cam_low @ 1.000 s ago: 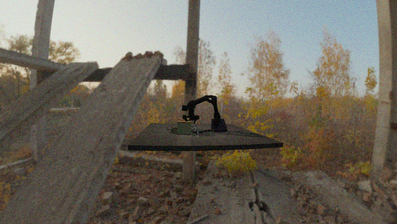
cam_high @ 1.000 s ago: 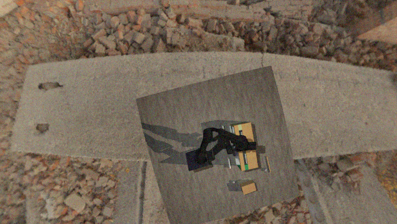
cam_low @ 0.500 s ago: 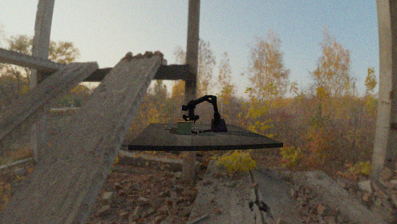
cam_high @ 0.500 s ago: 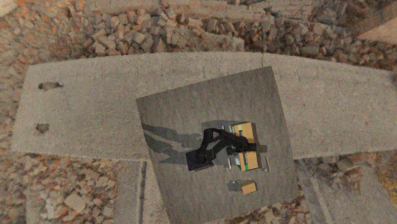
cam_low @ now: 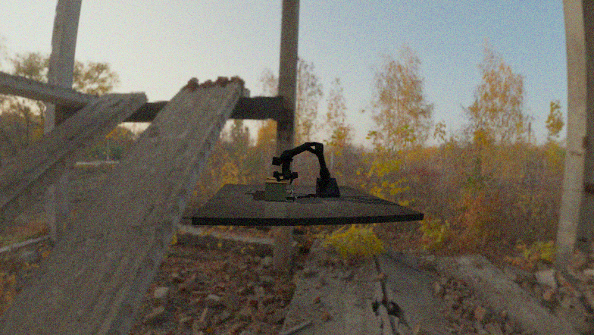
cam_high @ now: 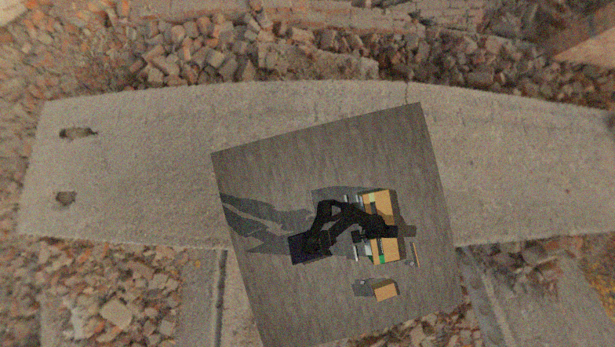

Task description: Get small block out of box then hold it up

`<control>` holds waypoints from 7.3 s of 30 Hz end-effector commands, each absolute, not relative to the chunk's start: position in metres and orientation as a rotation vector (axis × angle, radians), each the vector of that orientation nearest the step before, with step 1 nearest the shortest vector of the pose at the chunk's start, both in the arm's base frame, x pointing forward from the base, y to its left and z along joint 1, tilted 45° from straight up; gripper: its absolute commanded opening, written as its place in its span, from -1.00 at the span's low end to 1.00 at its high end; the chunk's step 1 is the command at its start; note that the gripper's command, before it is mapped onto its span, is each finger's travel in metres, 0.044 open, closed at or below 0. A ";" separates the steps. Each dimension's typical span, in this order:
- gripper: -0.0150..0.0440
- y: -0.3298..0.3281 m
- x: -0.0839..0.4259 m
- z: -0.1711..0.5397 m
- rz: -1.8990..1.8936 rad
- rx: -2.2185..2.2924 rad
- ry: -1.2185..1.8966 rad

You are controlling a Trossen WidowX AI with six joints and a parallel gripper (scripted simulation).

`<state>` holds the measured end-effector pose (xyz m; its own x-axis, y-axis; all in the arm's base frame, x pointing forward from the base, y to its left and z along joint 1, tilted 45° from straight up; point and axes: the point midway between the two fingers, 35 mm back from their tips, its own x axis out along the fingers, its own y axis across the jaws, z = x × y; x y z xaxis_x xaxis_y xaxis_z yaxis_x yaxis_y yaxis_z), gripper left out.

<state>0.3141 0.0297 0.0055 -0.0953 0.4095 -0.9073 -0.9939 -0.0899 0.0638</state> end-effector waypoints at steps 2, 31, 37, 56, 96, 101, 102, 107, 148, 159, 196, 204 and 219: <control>0.86 0.028 0.314 0.003 1.499 -0.899 0.911; 0.86 0.020 0.314 -0.006 1.499 -0.900 0.911; 0.86 0.015 0.315 -0.010 1.498 -0.900 0.911; 0.86 0.017 0.314 -0.008 1.498 -0.900 0.911; 0.86 -0.029 0.315 -0.052 1.497 -0.902 0.913; 0.86 -0.036 0.316 -0.059 1.497 -0.903 0.913; 0.86 -0.036 0.316 -0.059 1.497 -0.903 0.913; 0.86 -0.036 0.316 -0.059 1.497 -0.903 0.913; 0.47 -0.109 0.308 -0.028 0.020 0.937 1.553; 0.47 -0.116 0.301 -0.032 -0.432 1.471 1.556; 0.47 -0.133 0.280 -0.038 -2.143 2.938 0.877; 0.47 -0.133 0.280 -0.038 -2.143 2.938 0.877; 0.47 -0.097 0.278 -0.083 -2.143 2.939 0.875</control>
<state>0.2837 -0.1261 -0.0509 0.3180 0.6418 -0.6979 0.0299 -0.7425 -0.6692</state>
